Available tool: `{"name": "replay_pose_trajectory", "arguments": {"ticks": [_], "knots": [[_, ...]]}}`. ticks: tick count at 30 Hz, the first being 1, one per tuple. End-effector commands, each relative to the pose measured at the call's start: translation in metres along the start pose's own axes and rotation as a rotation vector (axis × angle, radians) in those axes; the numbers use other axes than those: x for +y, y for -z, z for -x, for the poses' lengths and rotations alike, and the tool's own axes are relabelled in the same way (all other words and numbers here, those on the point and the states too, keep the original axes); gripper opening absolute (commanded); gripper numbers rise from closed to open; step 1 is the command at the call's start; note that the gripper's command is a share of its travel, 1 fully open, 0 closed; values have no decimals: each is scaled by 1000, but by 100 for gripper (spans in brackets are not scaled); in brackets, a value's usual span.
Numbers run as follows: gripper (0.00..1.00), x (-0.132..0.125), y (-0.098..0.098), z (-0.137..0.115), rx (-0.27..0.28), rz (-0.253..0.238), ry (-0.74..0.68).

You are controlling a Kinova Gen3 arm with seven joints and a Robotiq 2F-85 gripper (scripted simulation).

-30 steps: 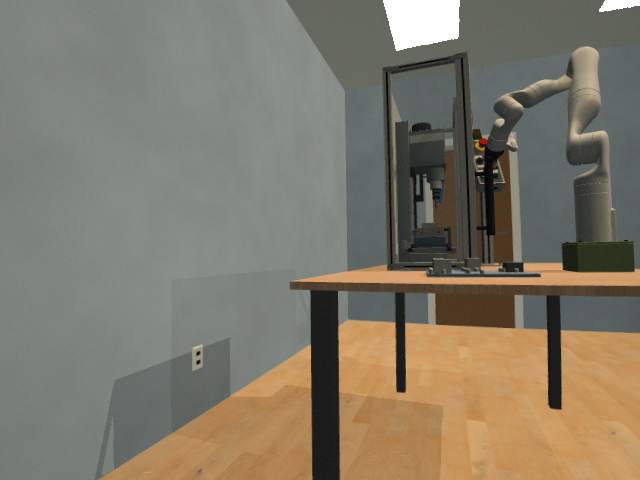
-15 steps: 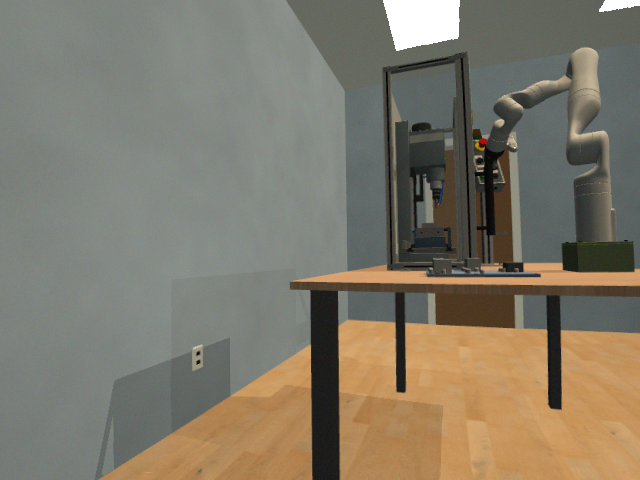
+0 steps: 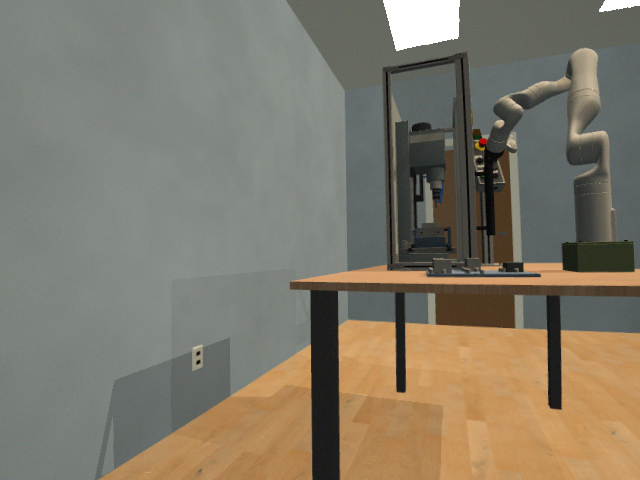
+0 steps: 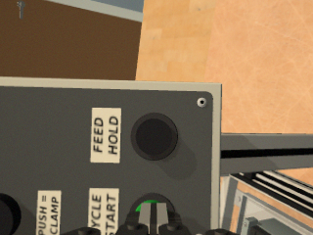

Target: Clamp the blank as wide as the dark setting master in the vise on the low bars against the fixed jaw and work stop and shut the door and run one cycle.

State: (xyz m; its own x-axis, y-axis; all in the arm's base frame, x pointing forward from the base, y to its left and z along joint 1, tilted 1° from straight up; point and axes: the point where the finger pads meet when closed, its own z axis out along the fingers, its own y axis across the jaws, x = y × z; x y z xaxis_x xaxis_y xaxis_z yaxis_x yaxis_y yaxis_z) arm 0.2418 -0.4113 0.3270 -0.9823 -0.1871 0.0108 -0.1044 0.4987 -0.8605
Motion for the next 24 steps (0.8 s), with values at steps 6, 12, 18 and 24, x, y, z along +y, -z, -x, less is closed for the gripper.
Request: {"name": "replay_pose_trajectory", "arguments": {"ticks": [6,12,18,24], "knots": [[10,-2,-1,4,-9,-1,-11],[10,-1,-3,4,-8,-1,-9],[10,-2,-4,4,-9,-1,-11],[10,-2,-4,4,-9,-1,-11]]}}
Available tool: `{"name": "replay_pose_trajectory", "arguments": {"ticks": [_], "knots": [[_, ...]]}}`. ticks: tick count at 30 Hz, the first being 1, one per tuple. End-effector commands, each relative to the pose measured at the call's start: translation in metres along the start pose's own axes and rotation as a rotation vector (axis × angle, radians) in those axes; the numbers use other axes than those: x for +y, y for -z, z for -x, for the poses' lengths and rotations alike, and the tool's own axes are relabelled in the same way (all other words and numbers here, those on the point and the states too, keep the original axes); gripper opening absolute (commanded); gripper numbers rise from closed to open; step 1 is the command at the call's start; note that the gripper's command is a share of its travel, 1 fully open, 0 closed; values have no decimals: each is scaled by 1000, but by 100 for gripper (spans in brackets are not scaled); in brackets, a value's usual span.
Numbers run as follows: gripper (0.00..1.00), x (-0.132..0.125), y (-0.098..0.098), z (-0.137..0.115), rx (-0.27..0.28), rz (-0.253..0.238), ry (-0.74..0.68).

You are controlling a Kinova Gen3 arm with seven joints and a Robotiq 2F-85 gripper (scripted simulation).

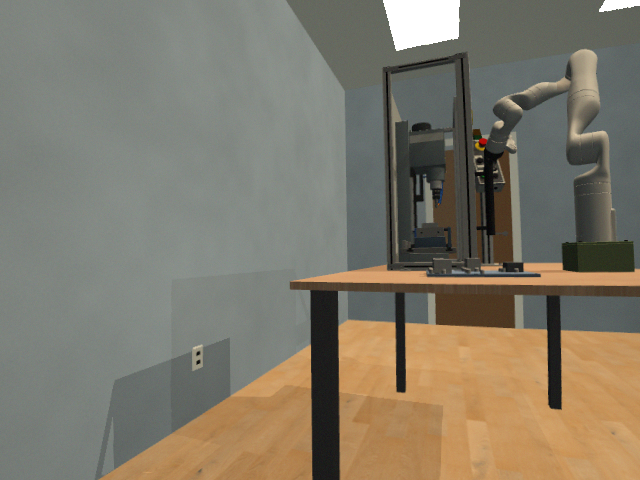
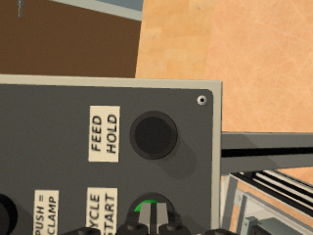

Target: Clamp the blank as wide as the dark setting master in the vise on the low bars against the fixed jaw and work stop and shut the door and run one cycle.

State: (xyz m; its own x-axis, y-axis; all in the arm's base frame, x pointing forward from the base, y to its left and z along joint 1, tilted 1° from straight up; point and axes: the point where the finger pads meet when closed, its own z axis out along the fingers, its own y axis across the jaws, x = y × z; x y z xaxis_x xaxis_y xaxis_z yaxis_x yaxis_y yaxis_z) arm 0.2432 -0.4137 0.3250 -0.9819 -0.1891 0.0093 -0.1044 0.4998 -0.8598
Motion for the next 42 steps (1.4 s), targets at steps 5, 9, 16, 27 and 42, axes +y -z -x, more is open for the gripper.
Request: {"name": "replay_pose_trajectory", "arguments": {"ticks": [5,9,16,27,42], "knots": [[10,-2,-3,3,-6,-2,-8],[10,-2,-4,3,-7,-2,-11],[10,-2,-4,3,-7,-2,-11],[10,-2,-7,3,-7,-2,-11],[10,-2,-10,3,-7,-2,-11]]}}
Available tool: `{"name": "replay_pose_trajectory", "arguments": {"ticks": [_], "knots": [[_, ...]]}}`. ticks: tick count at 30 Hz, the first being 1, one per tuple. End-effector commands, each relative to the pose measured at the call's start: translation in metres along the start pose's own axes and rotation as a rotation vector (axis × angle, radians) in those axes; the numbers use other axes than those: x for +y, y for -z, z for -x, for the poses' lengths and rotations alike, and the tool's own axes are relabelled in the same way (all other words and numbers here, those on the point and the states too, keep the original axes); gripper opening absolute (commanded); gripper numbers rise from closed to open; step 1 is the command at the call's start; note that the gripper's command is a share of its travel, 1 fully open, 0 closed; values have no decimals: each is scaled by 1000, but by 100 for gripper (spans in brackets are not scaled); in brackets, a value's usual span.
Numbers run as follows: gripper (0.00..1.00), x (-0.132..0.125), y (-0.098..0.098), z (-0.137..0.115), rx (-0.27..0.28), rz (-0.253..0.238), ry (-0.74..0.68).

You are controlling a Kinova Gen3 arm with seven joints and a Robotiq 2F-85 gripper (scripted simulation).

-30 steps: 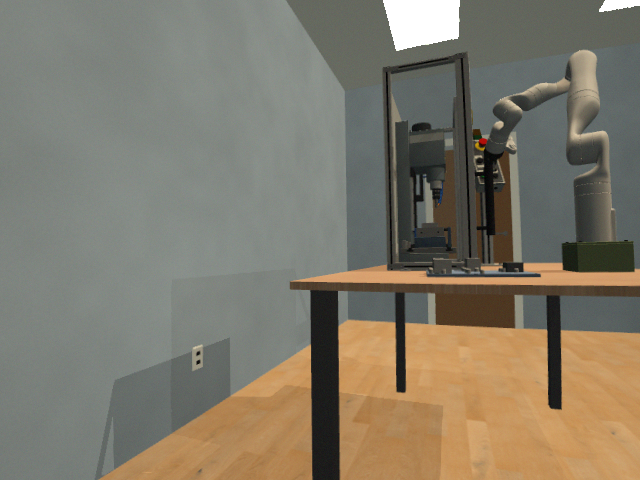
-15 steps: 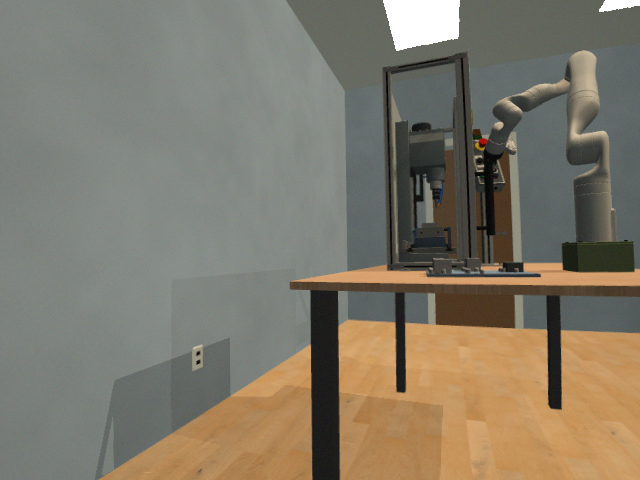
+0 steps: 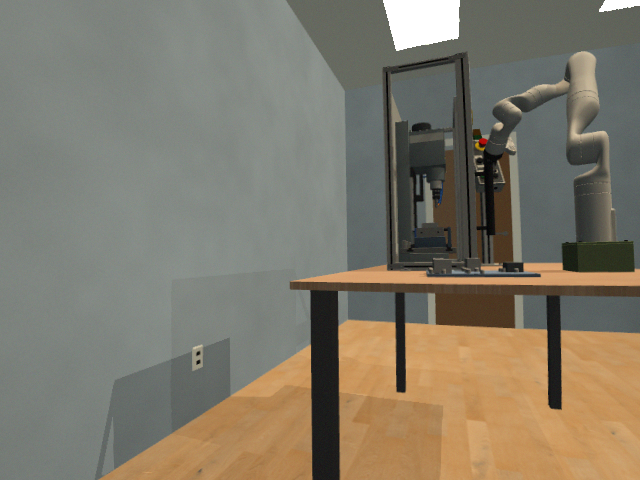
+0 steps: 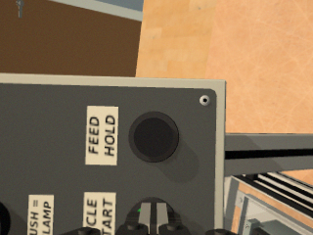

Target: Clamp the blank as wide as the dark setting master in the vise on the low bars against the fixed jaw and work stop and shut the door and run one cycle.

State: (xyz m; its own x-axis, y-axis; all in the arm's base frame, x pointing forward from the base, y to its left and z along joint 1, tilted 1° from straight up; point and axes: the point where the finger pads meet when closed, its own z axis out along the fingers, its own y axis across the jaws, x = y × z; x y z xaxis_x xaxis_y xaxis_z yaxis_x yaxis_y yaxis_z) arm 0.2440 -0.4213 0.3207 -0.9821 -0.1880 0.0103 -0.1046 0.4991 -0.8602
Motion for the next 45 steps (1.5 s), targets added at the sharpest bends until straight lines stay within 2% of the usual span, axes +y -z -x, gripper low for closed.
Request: {"name": "replay_pose_trajectory", "arguments": {"ticks": [1,27,32,44,45], "knots": [[10,-2,-1,4,-8,-1,-11],[10,-2,-3,4,-8,-1,-11],[10,-1,28,2,-8,-1,-11],[10,-1,28,2,-8,-1,-11],[10,-2,34,6,-16,-1,-14]]}}
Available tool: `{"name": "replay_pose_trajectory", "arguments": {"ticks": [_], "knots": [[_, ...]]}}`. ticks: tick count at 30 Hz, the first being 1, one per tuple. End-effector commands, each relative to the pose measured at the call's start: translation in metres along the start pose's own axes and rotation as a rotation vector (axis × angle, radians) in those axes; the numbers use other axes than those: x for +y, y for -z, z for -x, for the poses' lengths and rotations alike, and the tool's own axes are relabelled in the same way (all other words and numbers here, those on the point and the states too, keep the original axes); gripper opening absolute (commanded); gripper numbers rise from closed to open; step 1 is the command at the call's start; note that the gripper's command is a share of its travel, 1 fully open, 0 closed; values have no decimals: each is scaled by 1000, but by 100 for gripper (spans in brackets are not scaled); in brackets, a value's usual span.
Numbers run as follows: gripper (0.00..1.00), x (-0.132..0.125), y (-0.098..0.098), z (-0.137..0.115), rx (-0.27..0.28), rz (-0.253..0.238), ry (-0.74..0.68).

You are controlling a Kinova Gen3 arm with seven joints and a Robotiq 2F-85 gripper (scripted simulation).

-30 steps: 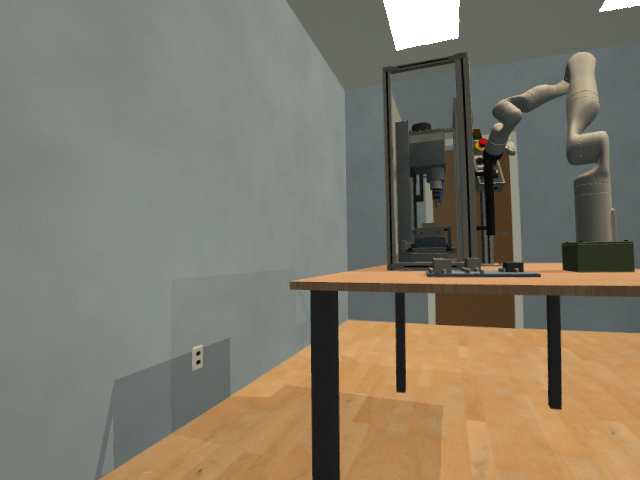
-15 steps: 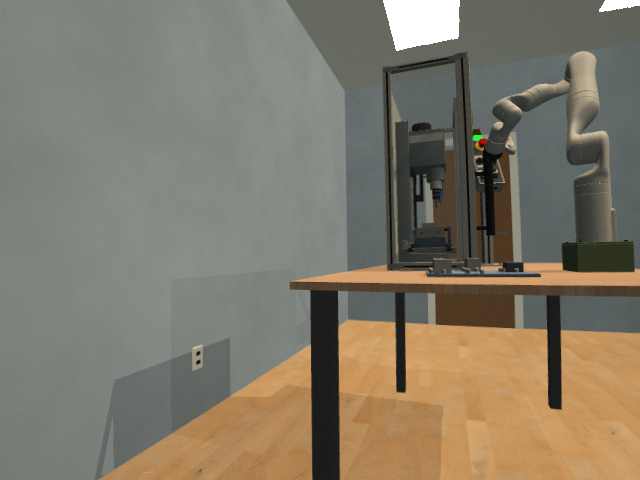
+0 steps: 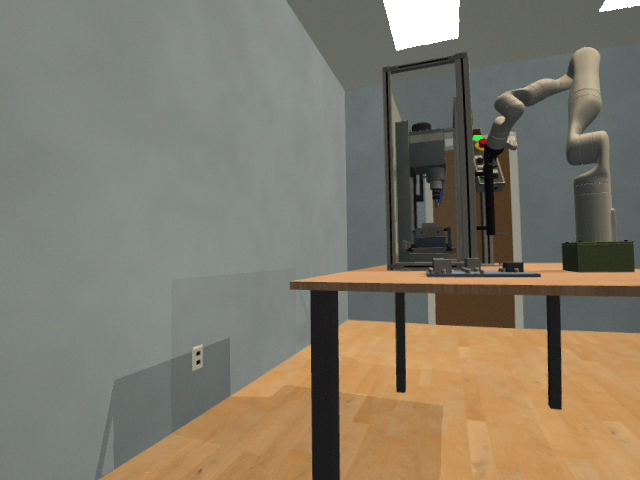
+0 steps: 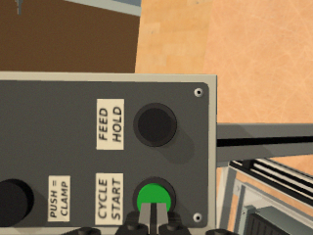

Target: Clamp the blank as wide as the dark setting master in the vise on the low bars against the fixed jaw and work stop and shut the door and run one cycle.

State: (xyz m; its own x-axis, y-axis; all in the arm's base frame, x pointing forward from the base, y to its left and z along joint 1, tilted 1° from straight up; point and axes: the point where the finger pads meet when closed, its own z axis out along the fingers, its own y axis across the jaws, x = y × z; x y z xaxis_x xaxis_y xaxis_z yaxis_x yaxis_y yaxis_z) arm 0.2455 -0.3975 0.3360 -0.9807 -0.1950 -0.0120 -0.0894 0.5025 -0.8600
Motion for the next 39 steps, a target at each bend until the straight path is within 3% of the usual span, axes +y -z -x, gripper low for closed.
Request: {"name": "replay_pose_trajectory", "arguments": {"ticks": [1,4,16,21,39], "knots": [[10,-1,12,0,3,-2,2],[10,0,30,-1,9,-2,5],[10,0,30,-1,9,-2,5],[10,0,59,-1,9,-2,5],[10,0,67,-2,9,-2,5]]}}
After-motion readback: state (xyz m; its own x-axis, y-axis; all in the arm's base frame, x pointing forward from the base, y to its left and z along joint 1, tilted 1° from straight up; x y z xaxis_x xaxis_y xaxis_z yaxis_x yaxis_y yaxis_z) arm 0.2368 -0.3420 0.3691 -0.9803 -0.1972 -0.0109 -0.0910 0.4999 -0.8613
